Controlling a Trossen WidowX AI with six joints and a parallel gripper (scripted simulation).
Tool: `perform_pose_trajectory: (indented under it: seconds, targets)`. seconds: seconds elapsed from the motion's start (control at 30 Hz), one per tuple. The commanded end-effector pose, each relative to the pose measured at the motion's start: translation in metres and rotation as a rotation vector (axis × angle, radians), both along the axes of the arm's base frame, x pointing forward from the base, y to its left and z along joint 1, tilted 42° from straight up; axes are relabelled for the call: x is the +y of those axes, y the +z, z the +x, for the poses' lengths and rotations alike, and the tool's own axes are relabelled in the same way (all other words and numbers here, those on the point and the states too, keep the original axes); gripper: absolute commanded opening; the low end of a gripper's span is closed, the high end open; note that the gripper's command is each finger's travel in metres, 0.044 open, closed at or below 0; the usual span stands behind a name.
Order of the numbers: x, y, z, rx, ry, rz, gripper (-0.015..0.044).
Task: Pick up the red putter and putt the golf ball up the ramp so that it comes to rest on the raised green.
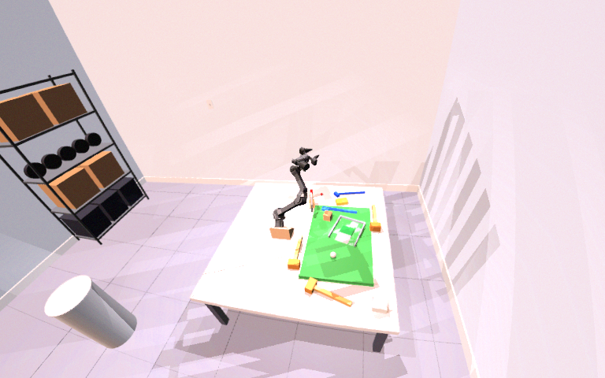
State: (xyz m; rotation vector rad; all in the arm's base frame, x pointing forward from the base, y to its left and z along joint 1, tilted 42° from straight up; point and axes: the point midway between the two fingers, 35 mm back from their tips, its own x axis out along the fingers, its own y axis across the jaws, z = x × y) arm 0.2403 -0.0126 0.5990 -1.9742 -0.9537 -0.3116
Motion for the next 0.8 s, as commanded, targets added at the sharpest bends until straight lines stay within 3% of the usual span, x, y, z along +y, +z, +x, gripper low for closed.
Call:
perform_pose_trajectory:
  seconds: [0.0, 0.1, 0.4, 0.63, 0.77]
  targets:
    - [0.0, 0.001, -0.001, -0.007, -0.006, -0.003, 0.0426]
    - [-0.003, 0.012, -0.017, -0.104, -0.091, -0.052, 0.044]
    - [0.012, 0.061, -0.121, -0.696, -0.658, -0.408, 0.044]
    - [0.07, 0.068, -0.19, -1.194, -1.161, -0.774, 0.044]
    - [0.108, 0.058, -0.204, -1.361, -1.316, -0.946, 0.044]
